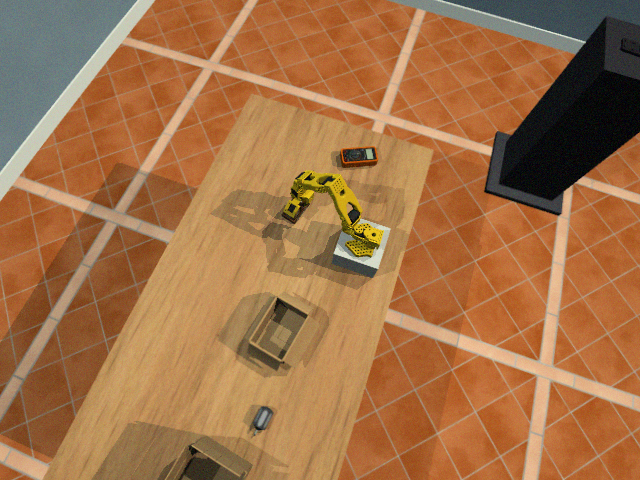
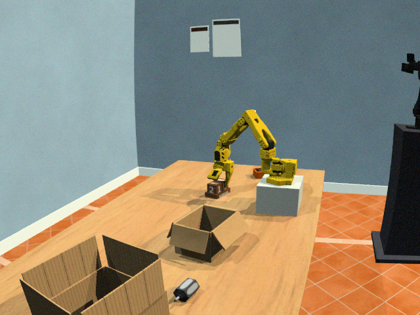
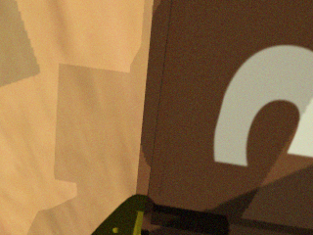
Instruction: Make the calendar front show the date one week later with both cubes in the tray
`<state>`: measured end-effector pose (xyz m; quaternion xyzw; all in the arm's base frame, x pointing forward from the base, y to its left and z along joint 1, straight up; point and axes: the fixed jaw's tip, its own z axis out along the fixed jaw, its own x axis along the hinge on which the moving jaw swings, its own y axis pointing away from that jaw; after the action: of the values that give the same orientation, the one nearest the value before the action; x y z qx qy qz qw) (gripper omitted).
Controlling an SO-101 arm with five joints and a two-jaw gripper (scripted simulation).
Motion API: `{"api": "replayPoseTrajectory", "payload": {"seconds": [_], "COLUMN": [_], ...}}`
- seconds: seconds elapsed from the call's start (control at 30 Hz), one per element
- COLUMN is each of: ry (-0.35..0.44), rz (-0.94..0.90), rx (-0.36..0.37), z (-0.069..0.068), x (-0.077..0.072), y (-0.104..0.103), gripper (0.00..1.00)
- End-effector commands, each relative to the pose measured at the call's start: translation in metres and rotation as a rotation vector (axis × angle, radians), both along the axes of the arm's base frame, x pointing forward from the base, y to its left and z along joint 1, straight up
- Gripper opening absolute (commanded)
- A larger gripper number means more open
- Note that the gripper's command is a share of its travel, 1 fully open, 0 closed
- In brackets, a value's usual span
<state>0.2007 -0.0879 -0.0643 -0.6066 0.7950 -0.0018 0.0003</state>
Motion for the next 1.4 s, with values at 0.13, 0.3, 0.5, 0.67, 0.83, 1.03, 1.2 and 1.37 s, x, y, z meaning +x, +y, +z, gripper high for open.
{"api": "replayPoseTrajectory", "payload": {"seconds": [0.13,0.3,0.5,0.67,0.83,1.03,1.2,1.37], "ry": [0.013,0.013,0.013,0.013,0.013,0.013,0.013,0.013], "rz": [-0.015,-0.015,-0.015,-0.015,-0.015,-0.015,-0.015,-0.015], "rx": [0.007,0.007,0.007,0.007,0.007,0.007,0.007,0.007], "z": [-0.0015,-0.0015,-0.0015,-0.0015,-0.0015,-0.0015,-0.0015,-0.0015], "x": [-0.0017,-0.0017,-0.0017,-0.0017,-0.0017,-0.0017,-0.0017,-0.0017], "y": [0.0001,0.0001,0.0001,0.0001,0.0001,0.0001,0.0001,0.0001], "gripper": [0.27,0.26,0.22,0.15,0.1,0.02,0.0,0.0]}}
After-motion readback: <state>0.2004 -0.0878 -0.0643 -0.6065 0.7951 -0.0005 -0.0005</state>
